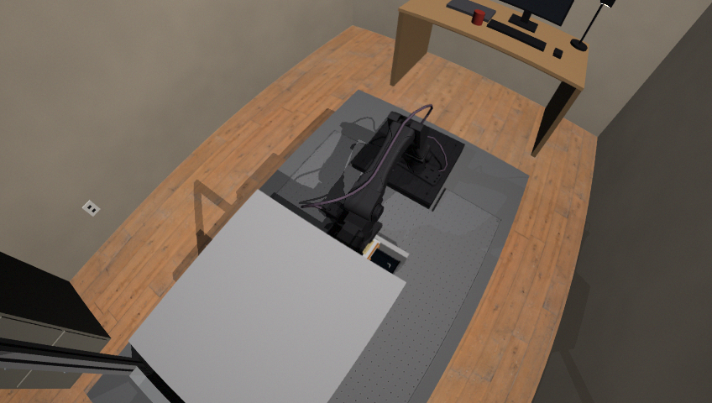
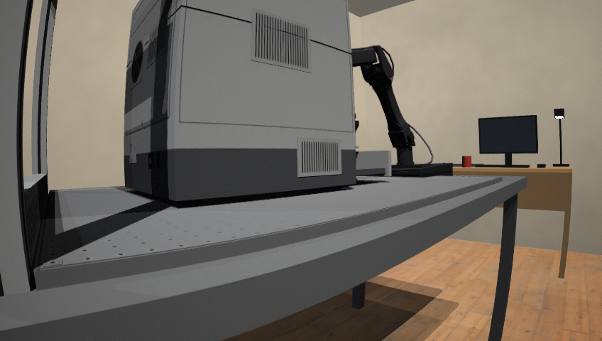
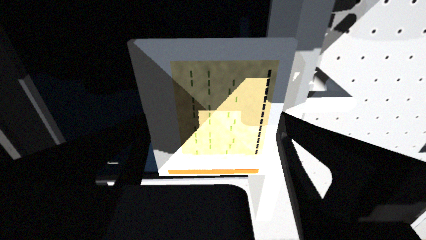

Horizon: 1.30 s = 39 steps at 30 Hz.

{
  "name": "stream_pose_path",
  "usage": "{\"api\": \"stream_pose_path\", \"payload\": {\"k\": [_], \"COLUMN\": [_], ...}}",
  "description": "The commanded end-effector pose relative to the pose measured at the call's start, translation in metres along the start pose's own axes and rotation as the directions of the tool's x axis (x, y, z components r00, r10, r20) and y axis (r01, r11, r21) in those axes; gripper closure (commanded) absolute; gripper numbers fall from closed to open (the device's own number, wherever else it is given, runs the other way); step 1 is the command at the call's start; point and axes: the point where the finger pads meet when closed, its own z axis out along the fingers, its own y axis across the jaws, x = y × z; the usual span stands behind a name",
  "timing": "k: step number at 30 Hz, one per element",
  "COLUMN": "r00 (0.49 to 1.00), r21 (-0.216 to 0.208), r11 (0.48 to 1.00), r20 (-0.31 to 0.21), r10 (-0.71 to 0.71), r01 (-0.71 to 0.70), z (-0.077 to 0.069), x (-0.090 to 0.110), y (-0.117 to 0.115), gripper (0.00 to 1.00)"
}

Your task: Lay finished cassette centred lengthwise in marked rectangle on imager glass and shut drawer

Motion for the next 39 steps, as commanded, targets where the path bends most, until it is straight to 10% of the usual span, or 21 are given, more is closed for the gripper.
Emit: {"api": "stream_pose_path", "payload": {"k": [1,39], "r00": [1.000,1.000], "r21": [-0.027,-0.063], "r11": [1.000,0.998], "r20": [-0.002,-0.003], "r10": [-0.005,-0.001], "r01": [0.005,0.001], "z": [-0.015,-0.028], "x": [-0.002,-0.003], "y": [0.009,0.037], "gripper": [1.00,1.00]}}
